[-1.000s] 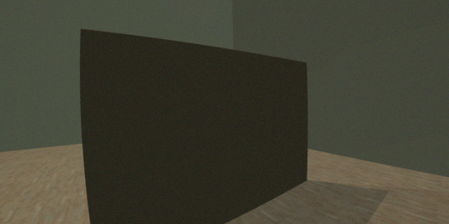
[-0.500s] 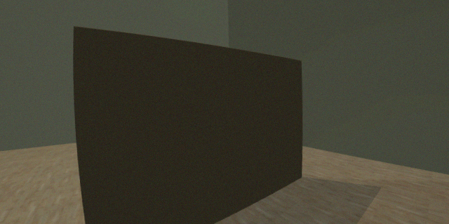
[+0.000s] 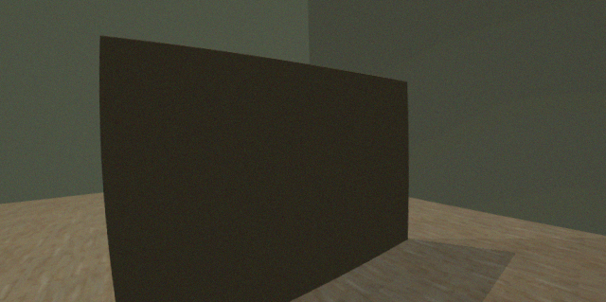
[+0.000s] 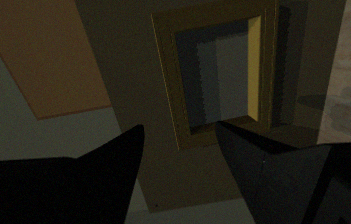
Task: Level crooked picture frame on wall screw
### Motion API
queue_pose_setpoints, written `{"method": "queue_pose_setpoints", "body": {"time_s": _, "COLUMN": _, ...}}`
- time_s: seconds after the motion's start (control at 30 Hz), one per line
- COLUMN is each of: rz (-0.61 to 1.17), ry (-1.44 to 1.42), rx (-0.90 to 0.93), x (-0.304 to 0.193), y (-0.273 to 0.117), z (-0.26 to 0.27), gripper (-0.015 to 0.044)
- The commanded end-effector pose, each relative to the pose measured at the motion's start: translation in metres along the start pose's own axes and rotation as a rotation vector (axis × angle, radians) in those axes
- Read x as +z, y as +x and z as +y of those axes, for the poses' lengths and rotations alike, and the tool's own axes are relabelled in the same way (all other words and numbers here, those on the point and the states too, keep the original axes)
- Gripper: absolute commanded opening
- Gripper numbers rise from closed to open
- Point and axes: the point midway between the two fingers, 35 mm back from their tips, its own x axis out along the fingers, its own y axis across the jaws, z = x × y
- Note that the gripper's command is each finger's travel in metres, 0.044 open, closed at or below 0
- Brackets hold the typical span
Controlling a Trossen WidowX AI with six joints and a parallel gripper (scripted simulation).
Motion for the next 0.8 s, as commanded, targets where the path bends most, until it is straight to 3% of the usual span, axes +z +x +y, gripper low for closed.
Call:
{"method": "queue_pose_setpoints", "body": {"time_s": 0.0, "rz": -0.005, "ry": 0.038, "rx": 0.004, "x": 0.007, "y": -0.015, "z": -0.004, "gripper": 0.026}}
{"method": "queue_pose_setpoints", "body": {"time_s": 0.13, "rz": -0.002, "ry": 0.017, "rx": 0.0, "x": 0.002, "y": -0.008, "z": 0.008, "gripper": 0.026}}
{"method": "queue_pose_setpoints", "body": {"time_s": 0.37, "rz": -0.007, "ry": 0.033, "rx": 0.002, "x": -0.002, "y": -0.029, "z": 0.053, "gripper": 0.026}}
{"method": "queue_pose_setpoints", "body": {"time_s": 0.77, "rz": -0.008, "ry": 0.034, "rx": 0.002, "x": -0.003, "y": -0.032, "z": 0.056, "gripper": 0.026}}
